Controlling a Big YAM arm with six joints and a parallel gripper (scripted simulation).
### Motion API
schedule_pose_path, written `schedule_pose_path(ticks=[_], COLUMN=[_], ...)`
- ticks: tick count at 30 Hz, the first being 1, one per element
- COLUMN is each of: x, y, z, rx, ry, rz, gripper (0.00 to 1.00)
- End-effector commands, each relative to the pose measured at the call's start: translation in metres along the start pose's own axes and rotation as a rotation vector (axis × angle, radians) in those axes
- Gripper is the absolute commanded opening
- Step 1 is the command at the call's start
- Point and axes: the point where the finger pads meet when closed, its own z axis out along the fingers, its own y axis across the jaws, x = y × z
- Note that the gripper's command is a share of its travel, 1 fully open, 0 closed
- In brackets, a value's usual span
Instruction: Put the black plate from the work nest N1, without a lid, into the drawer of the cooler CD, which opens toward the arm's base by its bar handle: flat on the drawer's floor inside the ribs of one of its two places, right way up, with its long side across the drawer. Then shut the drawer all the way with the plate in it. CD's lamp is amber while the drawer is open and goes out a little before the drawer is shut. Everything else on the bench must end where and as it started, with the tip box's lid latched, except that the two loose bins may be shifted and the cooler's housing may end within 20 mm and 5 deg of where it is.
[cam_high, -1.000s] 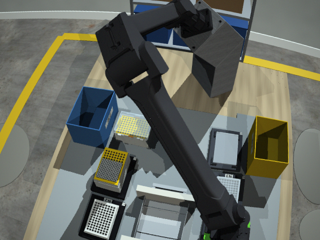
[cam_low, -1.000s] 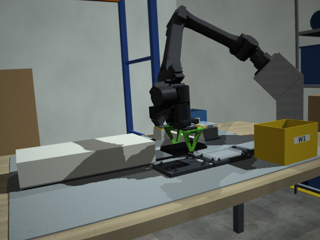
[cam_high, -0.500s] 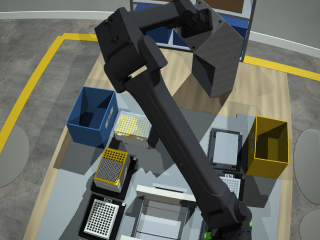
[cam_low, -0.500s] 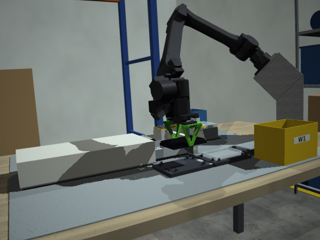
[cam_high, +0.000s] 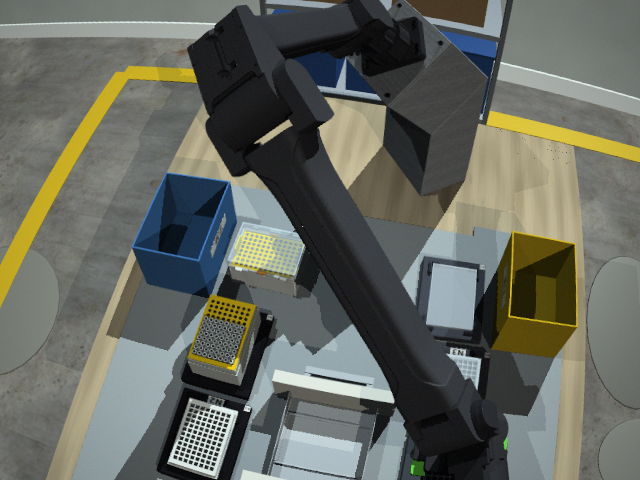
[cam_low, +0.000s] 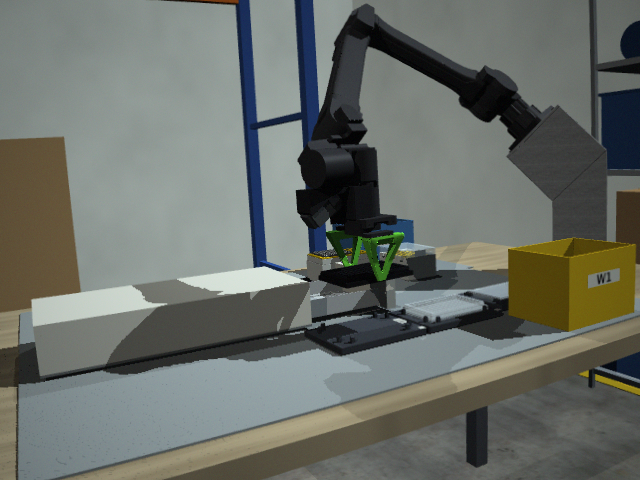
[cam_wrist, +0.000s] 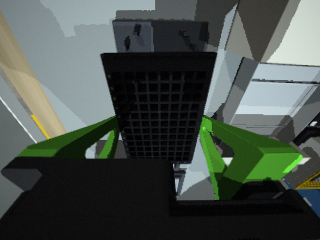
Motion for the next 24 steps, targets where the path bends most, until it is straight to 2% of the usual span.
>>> schedule_pose_path(ticks=[1, 5, 7, 10, 12, 15, 17, 18, 24], x=[-0.023, -0.018, -0.024, -0.008, -0.004, -0.011, -0.011, -0.020, -0.024], y=[0.004, 0.005, 0.003, 0.005, 0.006, 0.005, 0.005, 0.004, 0.003], z=[-0.046, -0.050, -0.054, -0.041, -0.039, -0.050, -0.050, -0.065, -0.075], rx=[-0.023, -0.022, -0.024, -0.024, -0.024, -0.023, -0.023, -0.023, -0.025], ry=[-0.063, -0.057, -0.069, -0.068, -0.066, -0.064, -0.064, -0.063, -0.067], rz=[0.024, 0.019, 0.029, 0.029, 0.027, 0.025, 0.025, 0.024, 0.028], gripper=[0.00, 0.00, 0.00, 0.00, 0.00, 0.00, 0.00, 0.00, 0.00])
